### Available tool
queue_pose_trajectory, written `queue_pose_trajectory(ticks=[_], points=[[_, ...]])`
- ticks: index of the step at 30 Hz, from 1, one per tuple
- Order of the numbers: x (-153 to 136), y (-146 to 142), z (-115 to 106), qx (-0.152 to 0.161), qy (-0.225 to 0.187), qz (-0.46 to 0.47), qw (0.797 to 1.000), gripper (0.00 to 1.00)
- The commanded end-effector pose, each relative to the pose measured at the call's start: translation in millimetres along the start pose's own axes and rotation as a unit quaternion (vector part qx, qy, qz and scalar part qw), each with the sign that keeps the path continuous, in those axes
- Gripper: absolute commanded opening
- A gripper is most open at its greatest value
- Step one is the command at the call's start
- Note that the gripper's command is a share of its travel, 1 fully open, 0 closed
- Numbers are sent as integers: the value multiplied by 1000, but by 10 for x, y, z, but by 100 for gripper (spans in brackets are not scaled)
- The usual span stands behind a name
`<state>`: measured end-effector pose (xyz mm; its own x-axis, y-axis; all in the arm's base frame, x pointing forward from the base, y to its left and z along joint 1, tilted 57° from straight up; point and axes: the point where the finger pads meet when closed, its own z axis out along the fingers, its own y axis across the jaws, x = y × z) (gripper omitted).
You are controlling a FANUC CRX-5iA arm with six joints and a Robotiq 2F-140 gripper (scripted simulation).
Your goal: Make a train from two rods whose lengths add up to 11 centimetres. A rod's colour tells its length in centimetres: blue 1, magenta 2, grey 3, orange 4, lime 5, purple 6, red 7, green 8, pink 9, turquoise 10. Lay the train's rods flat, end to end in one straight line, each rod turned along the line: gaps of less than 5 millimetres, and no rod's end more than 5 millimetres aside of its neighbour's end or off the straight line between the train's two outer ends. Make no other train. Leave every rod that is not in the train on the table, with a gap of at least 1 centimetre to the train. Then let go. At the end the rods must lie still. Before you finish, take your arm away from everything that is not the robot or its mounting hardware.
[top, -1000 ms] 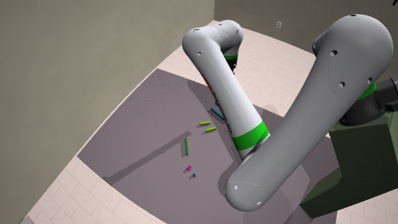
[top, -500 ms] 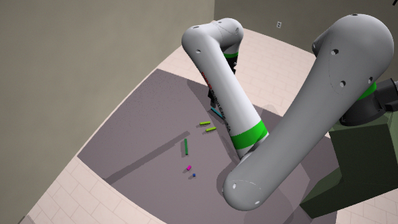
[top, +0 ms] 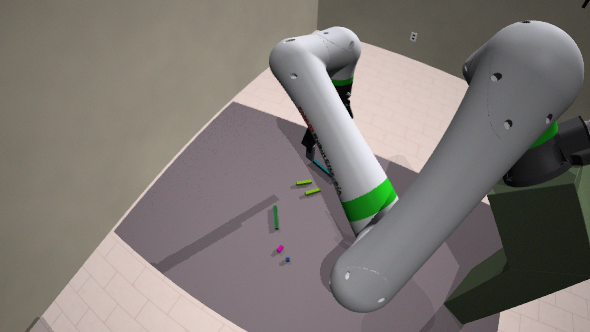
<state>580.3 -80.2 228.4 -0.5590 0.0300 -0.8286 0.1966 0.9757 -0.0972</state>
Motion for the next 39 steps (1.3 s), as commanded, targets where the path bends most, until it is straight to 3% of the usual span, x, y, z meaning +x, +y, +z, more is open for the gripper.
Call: queue_pose_trajectory(ticks=[1, 11, 23, 39], points=[[-1, 0, -15, 0, 0, 0, 1000, 100], [0, 0, -254, 0, 0, 0, 1000, 100], [0, 0, -714, 0, 0, 0, 1000, 100], [0, 0, -755, 0, 0, 0, 1000, 100]])
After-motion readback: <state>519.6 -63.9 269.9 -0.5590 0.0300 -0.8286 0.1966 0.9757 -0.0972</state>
